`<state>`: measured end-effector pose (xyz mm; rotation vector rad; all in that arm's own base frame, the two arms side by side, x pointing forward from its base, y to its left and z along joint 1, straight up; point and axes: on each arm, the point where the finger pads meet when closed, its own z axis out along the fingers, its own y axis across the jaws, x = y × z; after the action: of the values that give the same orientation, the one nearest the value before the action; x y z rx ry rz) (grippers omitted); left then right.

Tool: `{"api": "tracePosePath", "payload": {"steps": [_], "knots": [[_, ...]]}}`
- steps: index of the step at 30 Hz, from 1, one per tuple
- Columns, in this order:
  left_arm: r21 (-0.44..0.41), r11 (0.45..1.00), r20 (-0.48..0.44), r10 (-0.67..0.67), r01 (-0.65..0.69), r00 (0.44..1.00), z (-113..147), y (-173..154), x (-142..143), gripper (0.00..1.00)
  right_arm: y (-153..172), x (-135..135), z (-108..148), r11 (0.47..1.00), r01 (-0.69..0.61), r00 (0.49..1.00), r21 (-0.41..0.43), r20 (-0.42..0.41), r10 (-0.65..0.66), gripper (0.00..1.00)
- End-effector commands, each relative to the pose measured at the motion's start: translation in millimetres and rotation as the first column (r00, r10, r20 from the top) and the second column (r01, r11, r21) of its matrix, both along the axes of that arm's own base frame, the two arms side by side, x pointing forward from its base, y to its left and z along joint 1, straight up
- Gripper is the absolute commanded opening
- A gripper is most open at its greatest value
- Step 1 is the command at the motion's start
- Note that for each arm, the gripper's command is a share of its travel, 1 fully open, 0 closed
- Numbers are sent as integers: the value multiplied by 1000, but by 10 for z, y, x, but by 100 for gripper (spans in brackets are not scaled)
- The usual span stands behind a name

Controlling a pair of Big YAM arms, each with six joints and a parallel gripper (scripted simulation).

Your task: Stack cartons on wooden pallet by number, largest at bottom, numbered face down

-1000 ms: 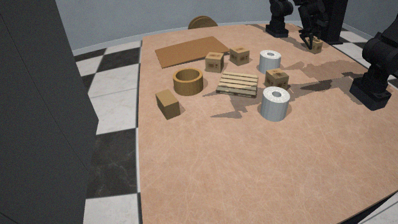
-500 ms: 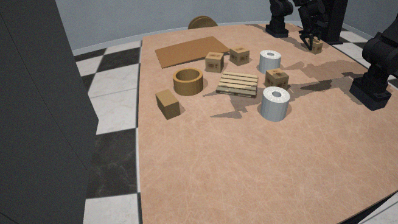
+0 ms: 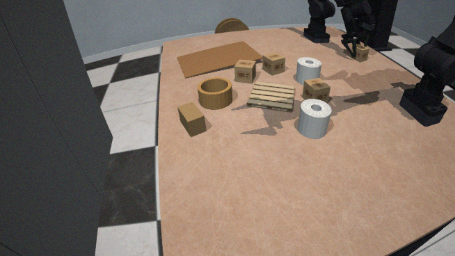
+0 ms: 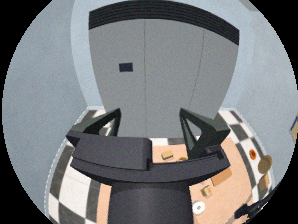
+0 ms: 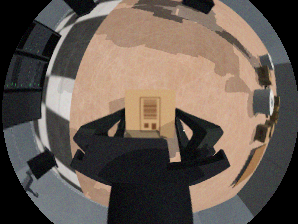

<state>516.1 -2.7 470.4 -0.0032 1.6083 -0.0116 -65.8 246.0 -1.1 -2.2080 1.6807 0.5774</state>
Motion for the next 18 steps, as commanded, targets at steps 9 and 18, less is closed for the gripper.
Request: {"api": "tracePosePath", "payload": {"steps": [9, 18], "knots": [[9, 1000, 48, 5, -6, 999, 279, 23, 22, 100, 175, -60, 450, 998, 10, 1000, 67, -25, -8, 79], [9, 1000, 48, 5, -6, 999, 279, 23, 22, 100, 21, -19, 728, 998, 9, 1000, 70, -23, -8, 100]]}}
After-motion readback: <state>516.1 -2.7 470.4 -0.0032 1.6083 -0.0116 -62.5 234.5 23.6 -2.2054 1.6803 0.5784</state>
